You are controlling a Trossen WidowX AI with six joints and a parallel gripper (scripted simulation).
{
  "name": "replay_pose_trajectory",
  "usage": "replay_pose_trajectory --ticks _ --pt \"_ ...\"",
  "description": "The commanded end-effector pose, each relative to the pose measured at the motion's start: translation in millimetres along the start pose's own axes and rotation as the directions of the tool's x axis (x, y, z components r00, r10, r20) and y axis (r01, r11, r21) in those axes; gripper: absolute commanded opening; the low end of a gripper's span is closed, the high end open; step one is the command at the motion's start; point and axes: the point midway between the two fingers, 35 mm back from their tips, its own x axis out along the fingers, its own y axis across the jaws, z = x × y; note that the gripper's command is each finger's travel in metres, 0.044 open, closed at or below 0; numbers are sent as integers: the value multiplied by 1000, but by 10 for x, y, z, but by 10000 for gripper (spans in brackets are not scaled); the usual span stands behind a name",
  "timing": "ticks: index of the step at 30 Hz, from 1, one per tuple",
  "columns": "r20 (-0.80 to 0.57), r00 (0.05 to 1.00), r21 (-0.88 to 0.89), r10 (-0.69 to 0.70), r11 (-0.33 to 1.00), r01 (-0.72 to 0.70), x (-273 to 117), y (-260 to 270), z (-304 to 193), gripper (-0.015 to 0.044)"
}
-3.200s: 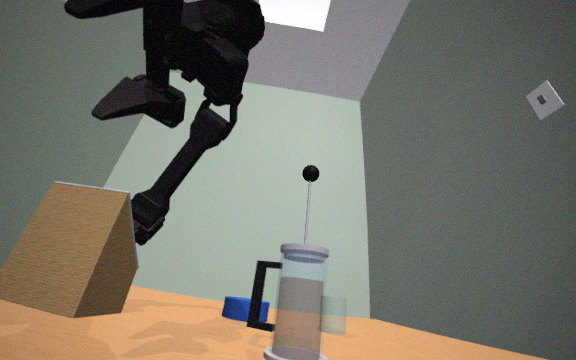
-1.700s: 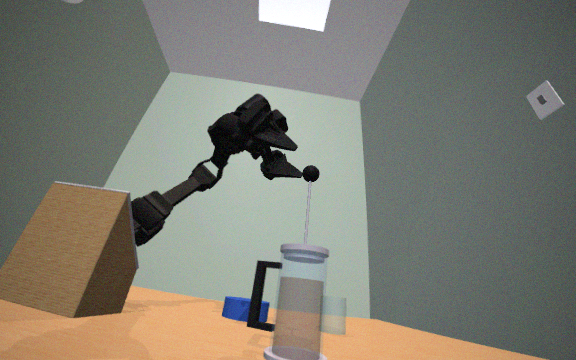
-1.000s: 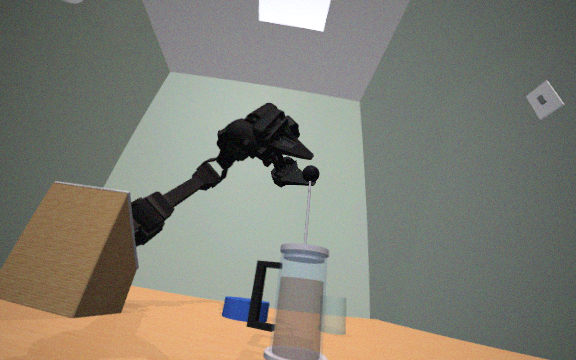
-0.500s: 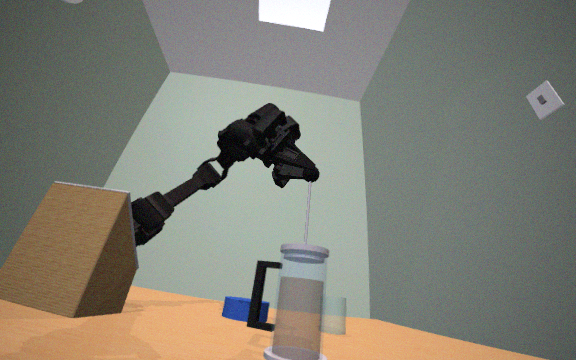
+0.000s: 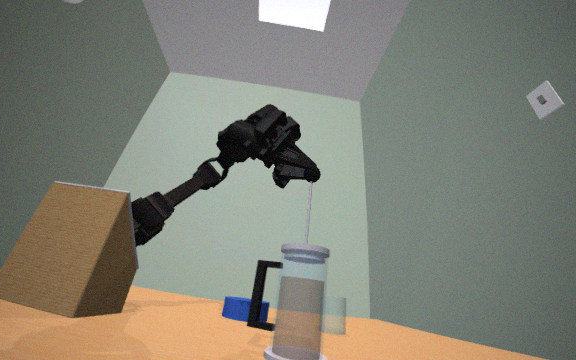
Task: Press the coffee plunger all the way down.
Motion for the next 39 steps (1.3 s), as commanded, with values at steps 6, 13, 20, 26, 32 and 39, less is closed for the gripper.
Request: replay_pose_trajectory --ticks 6,13,20,26,32,39 --pt "-17 1000 9 -3 1000 3 122 -27 -168 127" --pt "-18 1000 9 -4 1000 4 196 -35 -259 127" --pt "-19 1000 8 -5 1000 5 268 -39 -351 127" --pt "-19 1000 9 -5 1000 5 328 -40 -432 127" --pt "-19 1000 9 -5 1000 5 387 -39 -513 127" --pt "-18 1000 9 -4 1000 4 455 -34 -607 127"
